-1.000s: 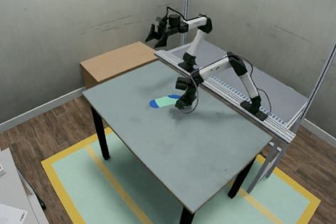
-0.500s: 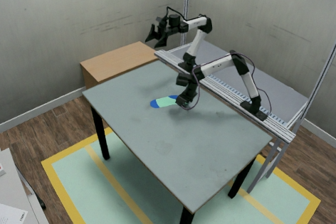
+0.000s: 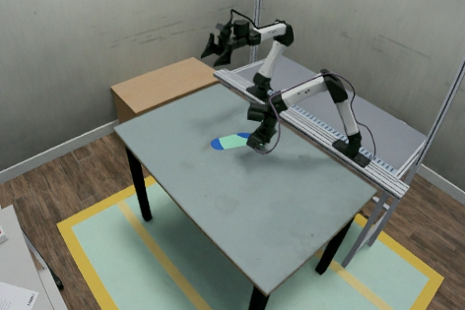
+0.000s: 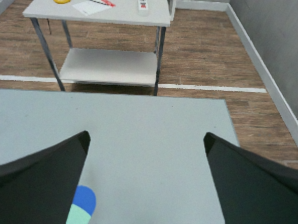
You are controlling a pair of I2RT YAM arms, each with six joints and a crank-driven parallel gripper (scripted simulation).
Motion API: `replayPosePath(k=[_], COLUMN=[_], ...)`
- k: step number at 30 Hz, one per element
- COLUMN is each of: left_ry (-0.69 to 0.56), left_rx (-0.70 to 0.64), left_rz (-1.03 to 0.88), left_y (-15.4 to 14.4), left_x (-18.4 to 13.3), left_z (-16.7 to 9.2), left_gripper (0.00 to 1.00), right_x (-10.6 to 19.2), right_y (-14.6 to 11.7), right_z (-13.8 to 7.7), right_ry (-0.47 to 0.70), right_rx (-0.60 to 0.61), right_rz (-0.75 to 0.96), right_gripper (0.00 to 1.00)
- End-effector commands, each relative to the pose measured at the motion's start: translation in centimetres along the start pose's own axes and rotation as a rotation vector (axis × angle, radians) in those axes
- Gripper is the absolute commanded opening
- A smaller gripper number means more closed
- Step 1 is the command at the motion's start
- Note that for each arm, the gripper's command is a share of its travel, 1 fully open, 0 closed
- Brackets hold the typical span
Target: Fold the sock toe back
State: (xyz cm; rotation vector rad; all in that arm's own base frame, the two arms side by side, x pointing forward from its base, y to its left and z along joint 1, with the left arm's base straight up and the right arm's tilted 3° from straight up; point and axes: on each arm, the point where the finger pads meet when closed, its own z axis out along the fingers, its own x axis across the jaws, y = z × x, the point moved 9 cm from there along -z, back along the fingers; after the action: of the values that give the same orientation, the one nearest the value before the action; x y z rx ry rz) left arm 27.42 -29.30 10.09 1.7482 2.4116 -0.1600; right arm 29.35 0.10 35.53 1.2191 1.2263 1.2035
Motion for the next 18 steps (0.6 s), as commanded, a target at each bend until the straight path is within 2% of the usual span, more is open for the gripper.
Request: replayPosePath(k=[1,18], left_ry=[-0.044,-0.044], left_rx=[-0.016,-0.017], left_rz=[0.004,0.004], left_y=[0.3,0.4], left_x=[0.3,3.3], left_z=[-1.4,-1.8], left_gripper=[0.02,0.02], right_x=[-0.1,-0.1], right_y=[0.5,0.5], right_z=[-0.1,-0.1], right_ry=[-0.005,-0.005], right_rx=[-0.018,-0.018], right_rz=[0.001,0.001], right_gripper=[1.0,1.0])
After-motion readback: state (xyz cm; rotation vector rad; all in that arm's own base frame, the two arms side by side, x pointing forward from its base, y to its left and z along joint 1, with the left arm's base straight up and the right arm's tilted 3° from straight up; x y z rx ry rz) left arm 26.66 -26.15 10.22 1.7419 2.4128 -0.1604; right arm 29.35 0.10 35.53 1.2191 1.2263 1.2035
